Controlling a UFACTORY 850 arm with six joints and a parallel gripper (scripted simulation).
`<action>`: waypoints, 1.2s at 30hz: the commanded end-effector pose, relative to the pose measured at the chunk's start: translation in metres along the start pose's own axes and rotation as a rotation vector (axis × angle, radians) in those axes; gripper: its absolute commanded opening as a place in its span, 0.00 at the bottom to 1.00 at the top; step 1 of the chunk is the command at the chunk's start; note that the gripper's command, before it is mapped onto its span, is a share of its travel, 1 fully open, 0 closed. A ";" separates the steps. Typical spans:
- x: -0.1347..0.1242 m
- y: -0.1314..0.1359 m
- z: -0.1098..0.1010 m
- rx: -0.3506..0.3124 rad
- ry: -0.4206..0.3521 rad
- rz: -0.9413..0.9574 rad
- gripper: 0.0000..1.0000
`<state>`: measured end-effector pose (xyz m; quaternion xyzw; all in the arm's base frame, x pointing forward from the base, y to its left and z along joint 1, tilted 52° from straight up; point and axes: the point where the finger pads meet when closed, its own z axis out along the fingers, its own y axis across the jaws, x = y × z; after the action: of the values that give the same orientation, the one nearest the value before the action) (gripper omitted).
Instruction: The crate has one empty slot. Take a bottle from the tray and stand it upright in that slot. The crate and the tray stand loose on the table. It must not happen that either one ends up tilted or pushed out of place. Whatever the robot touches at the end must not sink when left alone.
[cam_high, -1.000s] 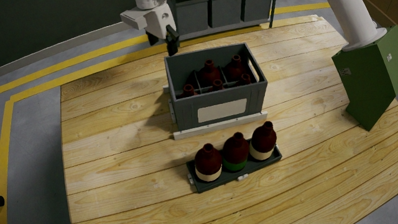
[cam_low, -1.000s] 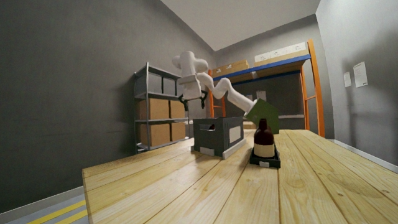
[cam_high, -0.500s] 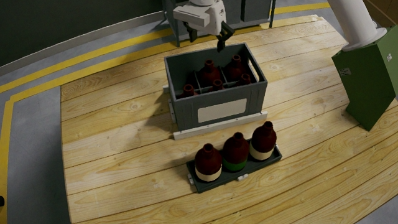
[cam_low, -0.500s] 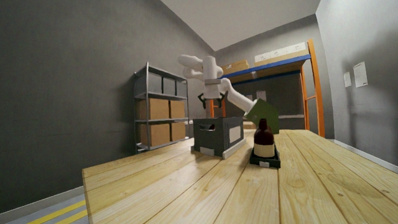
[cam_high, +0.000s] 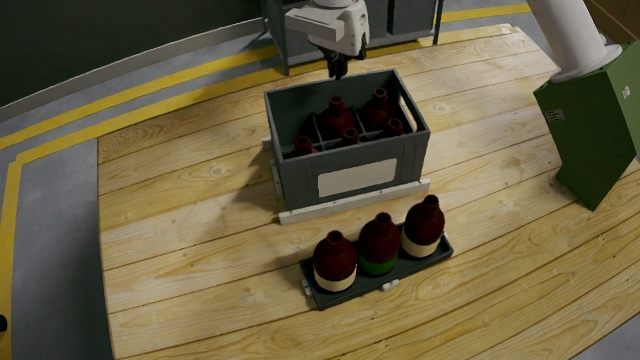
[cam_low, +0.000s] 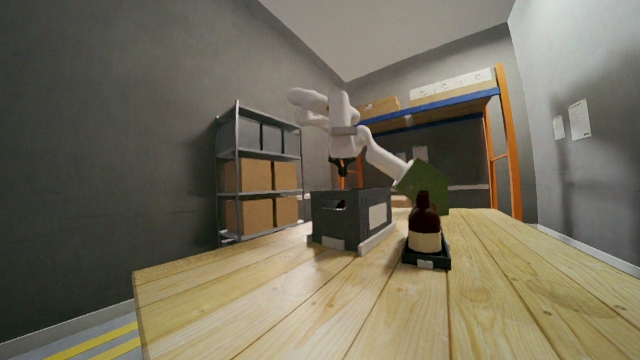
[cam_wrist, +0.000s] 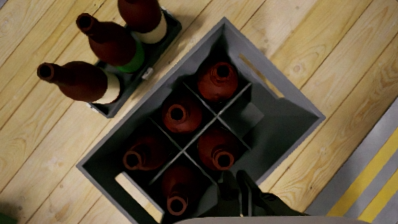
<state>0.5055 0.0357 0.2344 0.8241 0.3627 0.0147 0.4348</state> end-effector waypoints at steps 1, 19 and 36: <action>0.000 0.000 -0.001 0.000 0.001 0.000 0.00; 0.000 0.000 -0.001 0.000 0.001 0.000 0.00; 0.122 -0.116 -0.003 0.000 0.001 -0.129 0.00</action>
<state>0.5190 0.1150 0.1591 0.8050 0.4059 -0.0045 0.4327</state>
